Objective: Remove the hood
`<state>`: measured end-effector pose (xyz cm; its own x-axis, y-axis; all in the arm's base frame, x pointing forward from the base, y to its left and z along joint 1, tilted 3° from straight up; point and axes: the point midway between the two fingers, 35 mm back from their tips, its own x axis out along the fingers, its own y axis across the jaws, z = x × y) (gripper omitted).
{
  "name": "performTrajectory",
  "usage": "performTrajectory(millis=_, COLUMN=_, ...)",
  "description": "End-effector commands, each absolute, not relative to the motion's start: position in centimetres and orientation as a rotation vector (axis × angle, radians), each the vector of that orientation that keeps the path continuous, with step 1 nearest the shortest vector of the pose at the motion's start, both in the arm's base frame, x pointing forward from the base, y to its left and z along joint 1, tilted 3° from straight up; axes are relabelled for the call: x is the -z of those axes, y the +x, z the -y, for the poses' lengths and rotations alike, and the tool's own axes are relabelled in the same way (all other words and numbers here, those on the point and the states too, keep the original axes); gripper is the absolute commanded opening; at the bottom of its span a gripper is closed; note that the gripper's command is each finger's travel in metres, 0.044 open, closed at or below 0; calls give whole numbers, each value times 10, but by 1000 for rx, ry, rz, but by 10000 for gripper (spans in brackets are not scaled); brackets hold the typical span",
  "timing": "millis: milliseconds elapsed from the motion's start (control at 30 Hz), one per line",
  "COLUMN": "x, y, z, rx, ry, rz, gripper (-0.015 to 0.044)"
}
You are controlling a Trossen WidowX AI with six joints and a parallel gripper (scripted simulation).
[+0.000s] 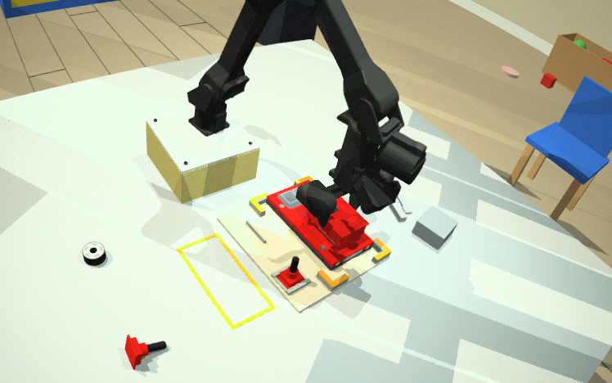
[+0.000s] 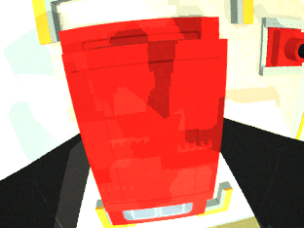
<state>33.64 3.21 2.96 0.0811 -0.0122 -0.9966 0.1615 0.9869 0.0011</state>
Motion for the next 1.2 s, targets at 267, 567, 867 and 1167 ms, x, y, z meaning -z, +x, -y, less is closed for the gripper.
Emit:
performTrajectory(millis=267, x=-62, y=336, z=-33, rx=130, ry=124, rz=-1477, gripper=0)
performTrajectory(millis=567, x=-72, y=335, z=-25, rx=128, ry=120, rz=-1480, gripper=0)
performTrajectory(millis=867, x=-74, y=334, z=21, rx=133, ry=122, rz=-1479, gripper=0)
performTrajectory(millis=1167, x=-75, y=327, z=66, rx=139, ry=132, rz=-1472, gripper=0)
